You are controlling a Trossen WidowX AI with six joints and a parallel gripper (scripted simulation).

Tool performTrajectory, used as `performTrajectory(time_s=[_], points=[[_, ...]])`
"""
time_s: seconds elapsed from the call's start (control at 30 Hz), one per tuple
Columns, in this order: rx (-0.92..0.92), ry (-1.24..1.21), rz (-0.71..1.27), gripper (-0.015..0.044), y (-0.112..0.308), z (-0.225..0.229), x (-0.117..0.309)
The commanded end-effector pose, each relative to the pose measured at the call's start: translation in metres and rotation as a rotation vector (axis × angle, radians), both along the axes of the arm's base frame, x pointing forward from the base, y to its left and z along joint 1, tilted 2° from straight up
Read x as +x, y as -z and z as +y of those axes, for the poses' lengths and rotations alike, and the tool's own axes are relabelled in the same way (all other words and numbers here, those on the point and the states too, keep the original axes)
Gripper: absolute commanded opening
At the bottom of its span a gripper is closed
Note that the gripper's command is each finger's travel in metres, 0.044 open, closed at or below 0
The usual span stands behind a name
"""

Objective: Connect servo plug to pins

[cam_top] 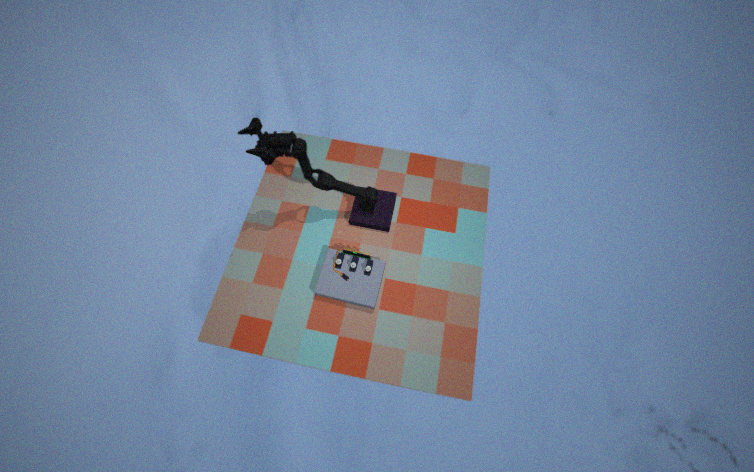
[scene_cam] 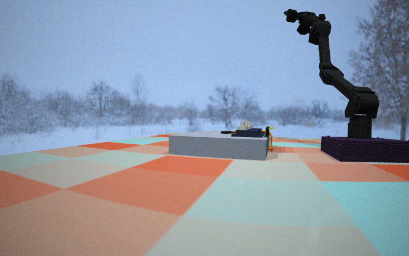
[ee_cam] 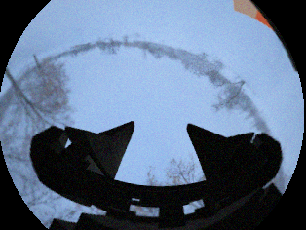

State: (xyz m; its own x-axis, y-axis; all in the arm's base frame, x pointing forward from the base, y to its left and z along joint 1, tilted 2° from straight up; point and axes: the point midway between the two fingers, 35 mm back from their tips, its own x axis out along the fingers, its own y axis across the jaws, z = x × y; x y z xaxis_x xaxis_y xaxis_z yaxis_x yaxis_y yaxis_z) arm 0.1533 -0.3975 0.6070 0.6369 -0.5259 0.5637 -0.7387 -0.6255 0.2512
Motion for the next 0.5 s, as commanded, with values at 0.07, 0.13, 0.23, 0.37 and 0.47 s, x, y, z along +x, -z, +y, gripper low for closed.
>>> performTrajectory(time_s=[0.07,0.13,0.23,0.37,0.47], points=[[-0.011,0.008,-0.004,0.0321,-0.003,0.003,-0.004],[-0.028,0.021,-0.008,0.0269,-0.007,0.007,-0.009],[-0.062,0.052,-0.019,0.019,-0.015,0.015,-0.021],[-0.134,0.116,-0.036,0.0115,-0.031,0.033,-0.045],[-0.204,0.176,-0.051,0.0115,-0.044,0.052,-0.065]])
